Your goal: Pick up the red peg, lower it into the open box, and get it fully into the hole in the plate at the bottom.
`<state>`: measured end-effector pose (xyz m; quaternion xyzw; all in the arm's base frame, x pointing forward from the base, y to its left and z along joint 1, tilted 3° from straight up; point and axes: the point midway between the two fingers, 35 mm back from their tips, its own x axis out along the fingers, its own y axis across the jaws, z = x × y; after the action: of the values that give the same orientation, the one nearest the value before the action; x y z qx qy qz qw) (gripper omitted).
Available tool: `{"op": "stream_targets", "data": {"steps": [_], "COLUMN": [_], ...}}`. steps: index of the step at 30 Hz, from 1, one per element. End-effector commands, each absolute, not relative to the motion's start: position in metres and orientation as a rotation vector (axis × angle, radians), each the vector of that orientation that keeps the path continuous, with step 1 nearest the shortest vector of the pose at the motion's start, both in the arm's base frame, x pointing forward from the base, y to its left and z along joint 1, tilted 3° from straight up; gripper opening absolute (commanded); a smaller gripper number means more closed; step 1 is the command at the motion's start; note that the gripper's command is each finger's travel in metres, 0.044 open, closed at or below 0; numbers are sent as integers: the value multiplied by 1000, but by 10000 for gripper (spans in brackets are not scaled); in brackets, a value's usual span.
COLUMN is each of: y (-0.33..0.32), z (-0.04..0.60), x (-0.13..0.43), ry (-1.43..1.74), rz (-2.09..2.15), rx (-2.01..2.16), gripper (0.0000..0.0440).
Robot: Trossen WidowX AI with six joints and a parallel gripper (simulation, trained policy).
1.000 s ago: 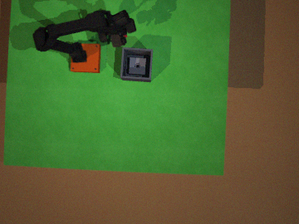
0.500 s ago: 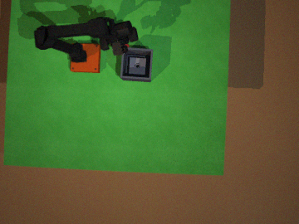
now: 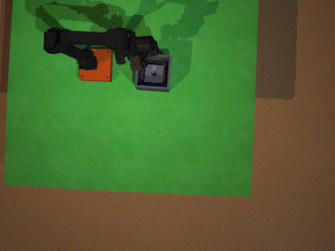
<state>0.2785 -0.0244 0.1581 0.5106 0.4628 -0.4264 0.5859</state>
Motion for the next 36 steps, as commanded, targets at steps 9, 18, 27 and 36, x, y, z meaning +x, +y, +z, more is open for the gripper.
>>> {"op": "stream_targets", "data": {"steps": [9, 18, 27, 36], "y": [-48, -61, -69, -73], "z": [142, 120, 99, 76], "x": [288, 295, 304, 311], "ry": [1117, 1142, 1163, 1194], "rz": [-1022, -1032, -1022, -1002], "rx": [1172, 1168, 1173, 1155], "gripper": [0, 0, 0, 0]}}
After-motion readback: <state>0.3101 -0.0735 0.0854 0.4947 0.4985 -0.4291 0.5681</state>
